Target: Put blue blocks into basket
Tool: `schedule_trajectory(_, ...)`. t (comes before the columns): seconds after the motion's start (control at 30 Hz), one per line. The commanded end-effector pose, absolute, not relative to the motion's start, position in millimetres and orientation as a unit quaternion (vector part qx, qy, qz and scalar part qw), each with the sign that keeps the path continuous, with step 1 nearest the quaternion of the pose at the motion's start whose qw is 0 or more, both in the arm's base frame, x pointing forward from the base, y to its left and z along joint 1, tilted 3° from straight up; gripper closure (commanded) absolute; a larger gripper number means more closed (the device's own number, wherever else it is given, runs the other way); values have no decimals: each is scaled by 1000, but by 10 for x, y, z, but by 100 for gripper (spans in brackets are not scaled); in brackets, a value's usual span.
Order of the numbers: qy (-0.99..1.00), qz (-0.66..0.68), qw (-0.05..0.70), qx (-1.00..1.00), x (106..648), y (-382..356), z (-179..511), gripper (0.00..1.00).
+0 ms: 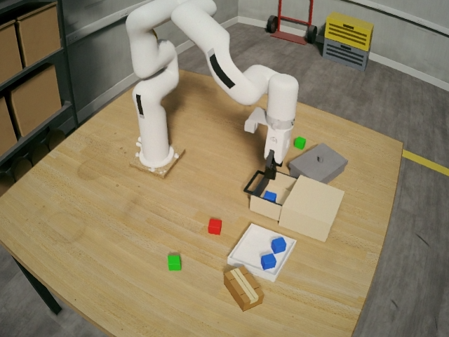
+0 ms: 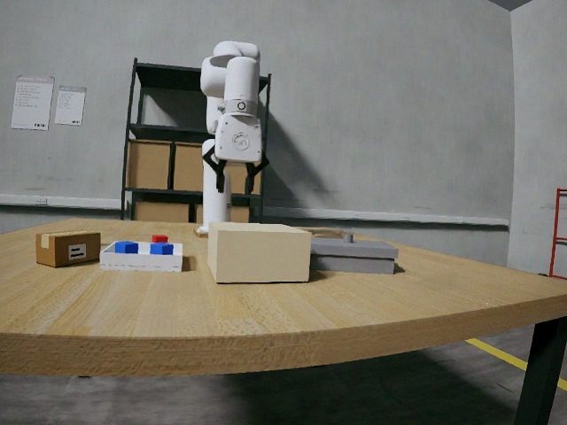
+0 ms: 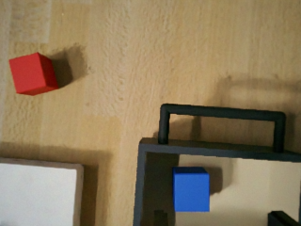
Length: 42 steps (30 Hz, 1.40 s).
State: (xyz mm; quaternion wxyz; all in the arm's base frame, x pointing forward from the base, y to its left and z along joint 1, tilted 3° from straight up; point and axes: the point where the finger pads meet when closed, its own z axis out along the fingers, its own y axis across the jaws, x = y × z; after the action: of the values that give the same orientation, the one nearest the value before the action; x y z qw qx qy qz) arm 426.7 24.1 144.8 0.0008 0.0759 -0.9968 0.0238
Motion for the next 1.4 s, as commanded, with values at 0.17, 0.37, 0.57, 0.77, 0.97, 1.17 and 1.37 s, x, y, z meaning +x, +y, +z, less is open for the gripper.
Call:
schedule_trajectory(0.17, -997, 24, -2, 76, 4286, 230, 1225, 38)
schedule_trajectory(0.37, -997, 24, -2, 76, 4288, 220, 1030, 38)
schedule_trajectory(0.57, -997, 24, -2, 76, 4290, 211, 859, 38)
schedule_trajectory(0.77, -997, 24, -2, 76, 4291, 206, 772, 38)
schedule_trajectory(0.97, -997, 24, -2, 76, 4292, 202, 690, 38)
schedule_trajectory(1.17, -997, 24, -2, 76, 4292, 200, 663, 38)
schedule_trajectory(1.37, -997, 24, -2, 76, 4292, 200, 661, 38)
